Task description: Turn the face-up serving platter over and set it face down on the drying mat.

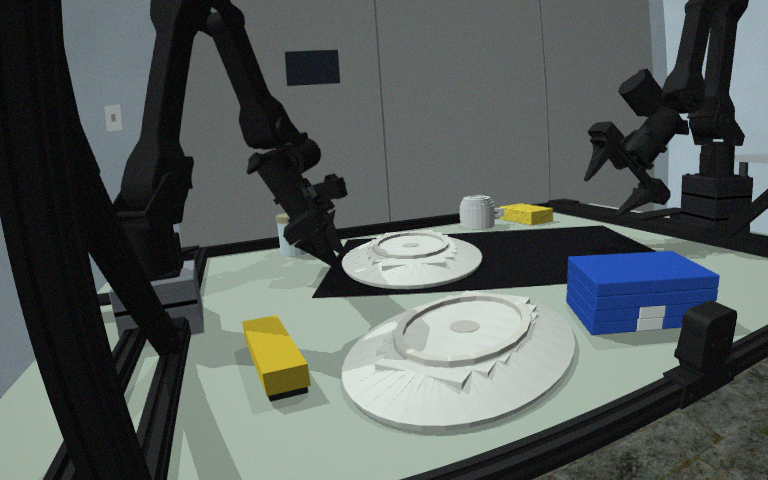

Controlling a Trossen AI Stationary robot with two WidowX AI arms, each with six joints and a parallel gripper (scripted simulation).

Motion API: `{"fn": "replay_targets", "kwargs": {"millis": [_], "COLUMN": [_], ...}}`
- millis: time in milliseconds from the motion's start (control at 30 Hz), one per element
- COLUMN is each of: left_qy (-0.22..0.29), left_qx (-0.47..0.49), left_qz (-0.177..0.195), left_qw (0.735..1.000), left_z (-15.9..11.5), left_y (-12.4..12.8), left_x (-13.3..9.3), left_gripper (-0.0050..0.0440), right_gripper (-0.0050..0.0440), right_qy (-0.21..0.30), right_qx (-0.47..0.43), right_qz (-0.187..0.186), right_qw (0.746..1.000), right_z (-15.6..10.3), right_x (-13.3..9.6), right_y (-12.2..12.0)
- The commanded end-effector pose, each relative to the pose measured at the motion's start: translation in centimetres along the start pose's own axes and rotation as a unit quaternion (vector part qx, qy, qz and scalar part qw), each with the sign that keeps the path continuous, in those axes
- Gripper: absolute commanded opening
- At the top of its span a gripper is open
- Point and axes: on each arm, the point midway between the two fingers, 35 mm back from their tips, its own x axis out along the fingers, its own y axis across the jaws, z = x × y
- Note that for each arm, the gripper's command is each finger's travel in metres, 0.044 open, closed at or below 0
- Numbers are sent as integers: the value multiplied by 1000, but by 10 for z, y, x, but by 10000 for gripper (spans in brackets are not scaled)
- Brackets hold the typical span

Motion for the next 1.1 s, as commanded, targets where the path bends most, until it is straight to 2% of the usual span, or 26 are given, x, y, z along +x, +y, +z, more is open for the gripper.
{"fn": "replay_targets", "kwargs": {"millis": [0, 233, 1067], "left_qy": [0, 0, 1], "left_qx": [-1, -1, -1], "left_qz": [0, 0, 0], "left_qw": [1000, 1000, 1000], "left_z": [-6, -13, 3], "left_y": [-1, -2, -1], "left_x": [-4, -9, -41], "left_gripper": [440, 440, 440], "right_gripper": [440, 440, 440], "right_qy": [-1, -1, -1], "right_qx": [1, 0, 0], "right_qz": [-1, 0, 0], "right_qw": [1000, 1000, 1000], "right_z": [1, 1, 1], "right_x": [0, 0, 0], "right_y": [-1, -1, -1]}}
